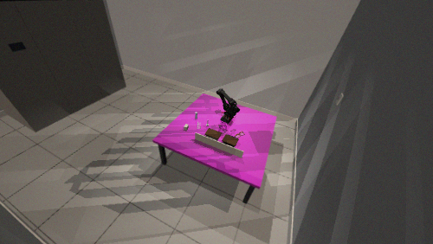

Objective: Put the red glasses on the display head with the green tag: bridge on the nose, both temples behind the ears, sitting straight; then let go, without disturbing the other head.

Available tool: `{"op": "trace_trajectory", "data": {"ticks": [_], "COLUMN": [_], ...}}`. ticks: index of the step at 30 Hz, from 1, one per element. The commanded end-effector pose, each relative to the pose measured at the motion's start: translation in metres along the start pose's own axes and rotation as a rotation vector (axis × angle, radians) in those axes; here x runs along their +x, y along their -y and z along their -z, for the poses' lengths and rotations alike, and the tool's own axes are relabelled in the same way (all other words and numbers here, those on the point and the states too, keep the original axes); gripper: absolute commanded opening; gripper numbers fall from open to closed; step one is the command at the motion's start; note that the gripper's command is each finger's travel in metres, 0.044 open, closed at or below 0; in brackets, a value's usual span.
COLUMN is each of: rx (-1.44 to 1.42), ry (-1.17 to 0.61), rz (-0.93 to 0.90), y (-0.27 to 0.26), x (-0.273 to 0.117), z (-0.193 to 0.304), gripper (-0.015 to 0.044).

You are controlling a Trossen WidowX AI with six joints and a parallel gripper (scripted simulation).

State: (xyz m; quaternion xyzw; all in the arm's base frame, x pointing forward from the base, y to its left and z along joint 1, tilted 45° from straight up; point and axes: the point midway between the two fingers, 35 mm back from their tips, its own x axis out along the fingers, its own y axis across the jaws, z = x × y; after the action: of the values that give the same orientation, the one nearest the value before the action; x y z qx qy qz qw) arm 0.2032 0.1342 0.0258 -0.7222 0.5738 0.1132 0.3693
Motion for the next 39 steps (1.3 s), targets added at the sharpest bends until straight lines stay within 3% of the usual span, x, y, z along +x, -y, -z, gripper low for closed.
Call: {"op": "trace_trajectory", "data": {"ticks": [1, 39], "rx": [0.161, 1.826], "ry": [0.003, -0.157], "rz": [-0.021, -0.167], "y": [0.005, 0.044], "x": [0.004, 0.053], "z": [0.005, 0.062], "gripper": [0.0000, 0.0000]}}
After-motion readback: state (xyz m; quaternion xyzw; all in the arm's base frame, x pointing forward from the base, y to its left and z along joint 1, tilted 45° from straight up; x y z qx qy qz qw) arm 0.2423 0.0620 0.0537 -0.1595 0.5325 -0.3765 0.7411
